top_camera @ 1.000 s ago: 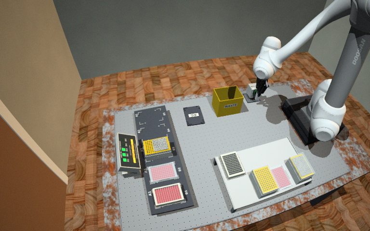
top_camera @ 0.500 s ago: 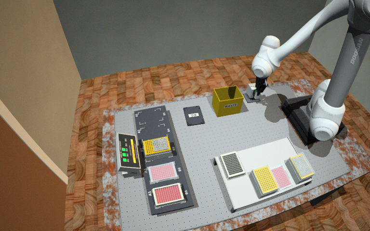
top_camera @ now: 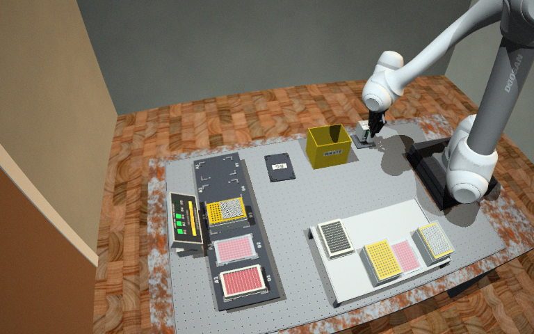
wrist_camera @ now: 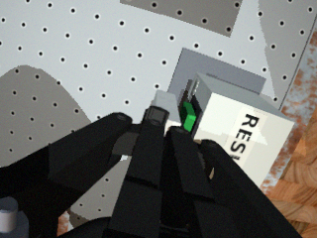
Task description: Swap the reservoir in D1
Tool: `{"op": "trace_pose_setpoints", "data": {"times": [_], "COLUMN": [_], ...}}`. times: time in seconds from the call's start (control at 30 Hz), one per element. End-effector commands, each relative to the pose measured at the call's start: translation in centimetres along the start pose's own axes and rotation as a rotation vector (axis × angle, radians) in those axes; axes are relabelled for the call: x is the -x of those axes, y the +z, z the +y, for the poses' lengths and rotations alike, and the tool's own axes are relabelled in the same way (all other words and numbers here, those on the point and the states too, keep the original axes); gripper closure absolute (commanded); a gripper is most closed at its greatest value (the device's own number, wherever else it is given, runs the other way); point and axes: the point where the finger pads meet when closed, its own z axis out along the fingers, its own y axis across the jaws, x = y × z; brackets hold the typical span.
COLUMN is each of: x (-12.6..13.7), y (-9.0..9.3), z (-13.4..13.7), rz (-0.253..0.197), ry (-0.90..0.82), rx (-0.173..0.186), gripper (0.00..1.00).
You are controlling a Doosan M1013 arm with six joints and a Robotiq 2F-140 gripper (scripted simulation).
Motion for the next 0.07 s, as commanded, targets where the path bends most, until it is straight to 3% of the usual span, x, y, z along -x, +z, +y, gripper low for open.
{"op": "trace_pose_setpoints", "data": {"times": [0.0,0.03], "x": [0.0,0.0], "y": [-0.01,-0.01], "z": [0.11,0.14], "rz": [0.0,0.0], "ry": [0.0,0.0], "rx": [0.0,0.0], "gripper": [1.0,1.0]}}
